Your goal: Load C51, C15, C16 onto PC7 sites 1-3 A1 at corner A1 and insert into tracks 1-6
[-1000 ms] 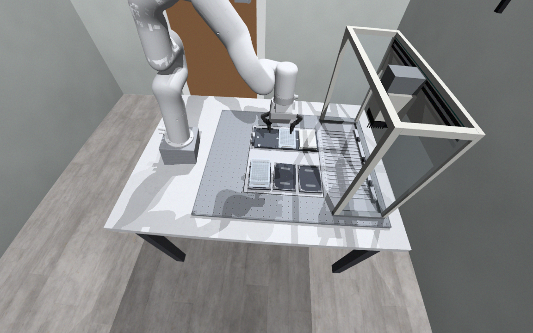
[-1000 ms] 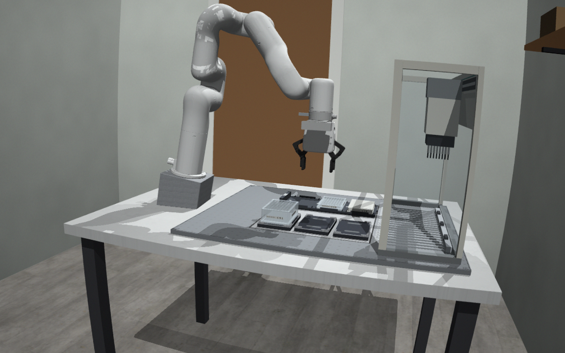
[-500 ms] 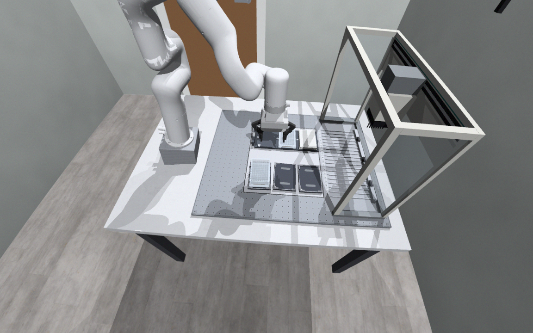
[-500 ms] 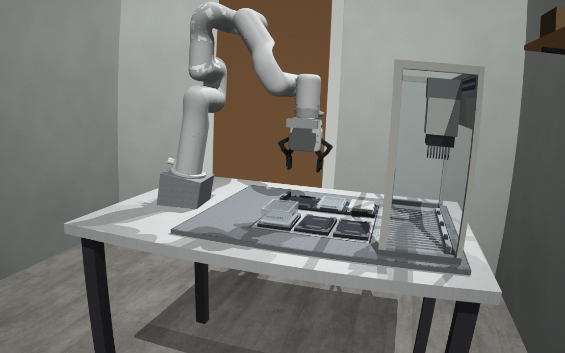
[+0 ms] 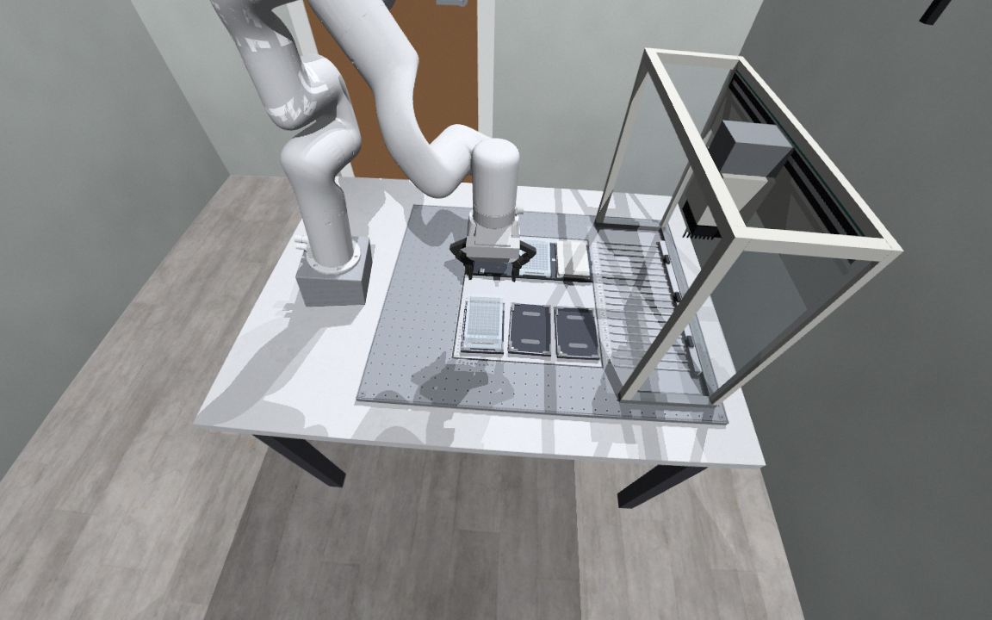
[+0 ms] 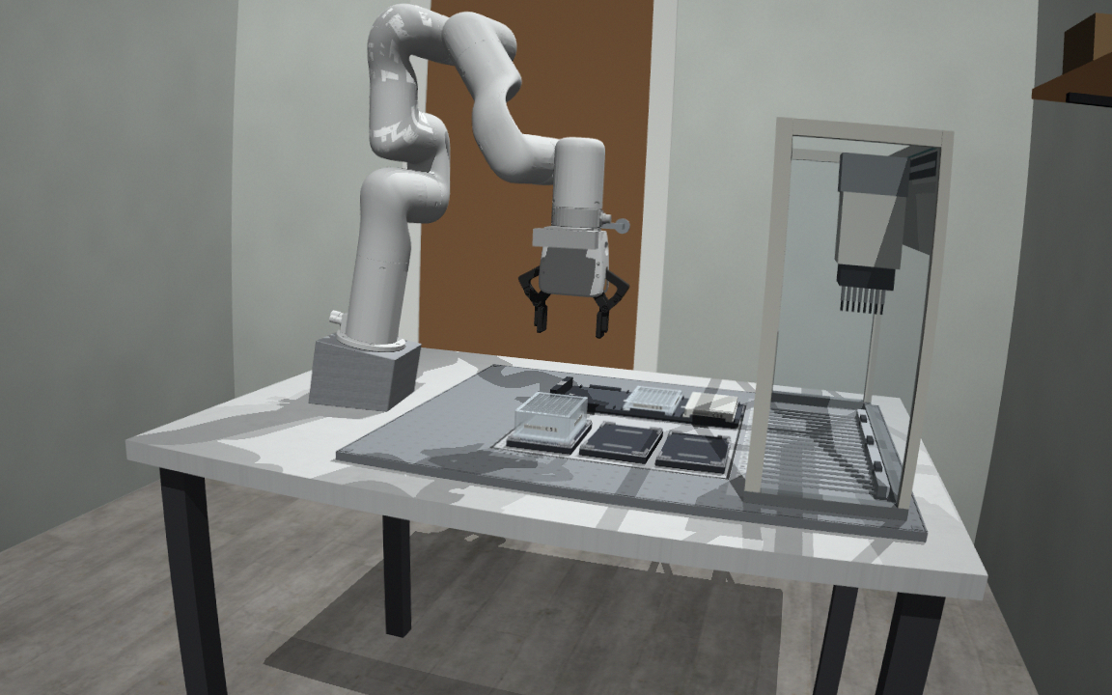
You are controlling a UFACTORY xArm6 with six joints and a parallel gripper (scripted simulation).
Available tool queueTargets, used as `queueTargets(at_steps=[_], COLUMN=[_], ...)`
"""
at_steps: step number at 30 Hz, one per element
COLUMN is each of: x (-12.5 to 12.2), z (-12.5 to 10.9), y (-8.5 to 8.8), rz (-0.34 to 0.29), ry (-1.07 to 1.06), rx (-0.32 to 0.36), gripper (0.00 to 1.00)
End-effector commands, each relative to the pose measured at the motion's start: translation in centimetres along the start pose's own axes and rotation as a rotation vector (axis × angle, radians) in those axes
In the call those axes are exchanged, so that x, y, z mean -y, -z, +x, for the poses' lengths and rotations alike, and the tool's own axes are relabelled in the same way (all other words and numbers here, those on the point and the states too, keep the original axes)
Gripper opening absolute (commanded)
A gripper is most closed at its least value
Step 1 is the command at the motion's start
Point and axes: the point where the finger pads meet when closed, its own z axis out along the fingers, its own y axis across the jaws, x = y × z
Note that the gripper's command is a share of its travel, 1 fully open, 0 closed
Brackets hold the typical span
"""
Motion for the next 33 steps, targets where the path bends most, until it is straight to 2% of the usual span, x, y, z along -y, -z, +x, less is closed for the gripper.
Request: queueTargets(at_steps=[1, 5, 22, 33], x=[-1.0, -1.4, -1.4, -1.4], z=[2.2, 2.9, 2.9, 2.9], y=[0.5, 0.6, 0.6, -1.3], rz=[0.005, 0.005, 0.005, 0.005], ry=[0.001, 0.002, 0.002, 0.002], rx=[0.002, 0.001, 0.001, 0.002], gripper=[1.0, 1.0, 1.0, 1.0])
